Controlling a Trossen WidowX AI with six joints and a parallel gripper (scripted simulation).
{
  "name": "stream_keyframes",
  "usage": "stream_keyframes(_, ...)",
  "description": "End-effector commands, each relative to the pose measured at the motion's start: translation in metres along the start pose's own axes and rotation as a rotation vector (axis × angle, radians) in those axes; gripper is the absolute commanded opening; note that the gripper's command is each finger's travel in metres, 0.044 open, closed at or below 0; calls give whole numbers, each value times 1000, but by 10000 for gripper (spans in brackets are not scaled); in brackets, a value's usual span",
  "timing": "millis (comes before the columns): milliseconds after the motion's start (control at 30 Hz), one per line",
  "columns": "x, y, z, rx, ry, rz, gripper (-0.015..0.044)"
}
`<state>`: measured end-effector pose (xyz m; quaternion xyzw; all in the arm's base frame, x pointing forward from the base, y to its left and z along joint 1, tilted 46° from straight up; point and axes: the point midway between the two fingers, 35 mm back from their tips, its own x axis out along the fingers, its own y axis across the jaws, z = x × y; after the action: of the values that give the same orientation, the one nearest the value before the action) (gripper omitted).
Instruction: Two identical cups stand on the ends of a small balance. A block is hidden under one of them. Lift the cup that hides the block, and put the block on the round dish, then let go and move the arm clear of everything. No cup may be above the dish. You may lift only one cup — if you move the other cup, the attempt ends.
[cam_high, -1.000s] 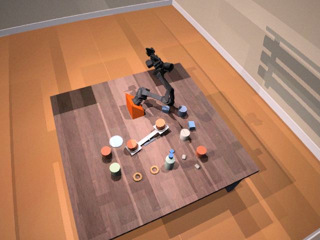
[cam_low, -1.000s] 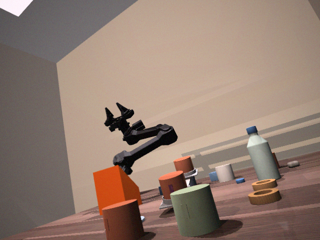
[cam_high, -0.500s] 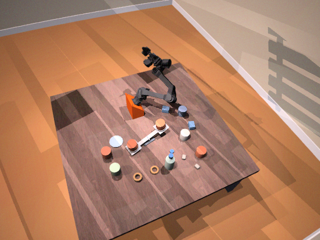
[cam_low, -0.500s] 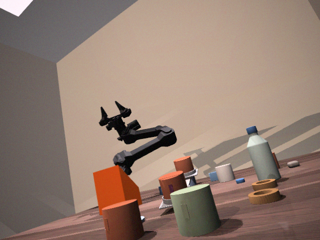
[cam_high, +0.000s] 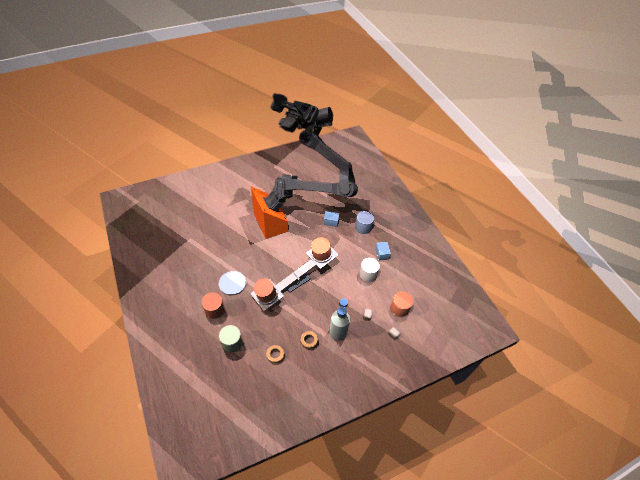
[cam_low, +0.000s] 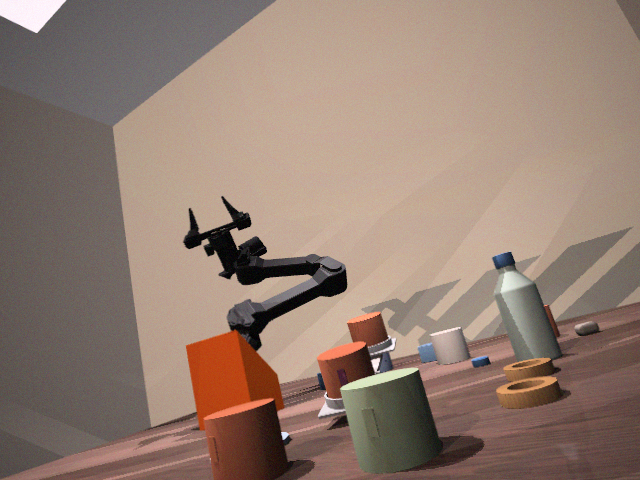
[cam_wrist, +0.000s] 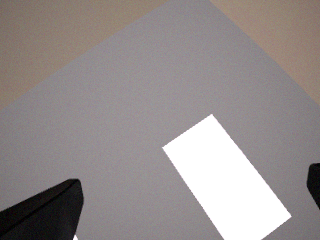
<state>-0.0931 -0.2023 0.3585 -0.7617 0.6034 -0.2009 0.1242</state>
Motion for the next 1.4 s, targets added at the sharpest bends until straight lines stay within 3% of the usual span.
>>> stream_keyframes(0, 8, 9, 4, 103, -17, -8, 440)
stream_keyframes(667, 50, 22, 46, 451, -166, -68, 440)
stream_keyframes(1367, 91, 29, 137, 1035, -519, 25, 440)
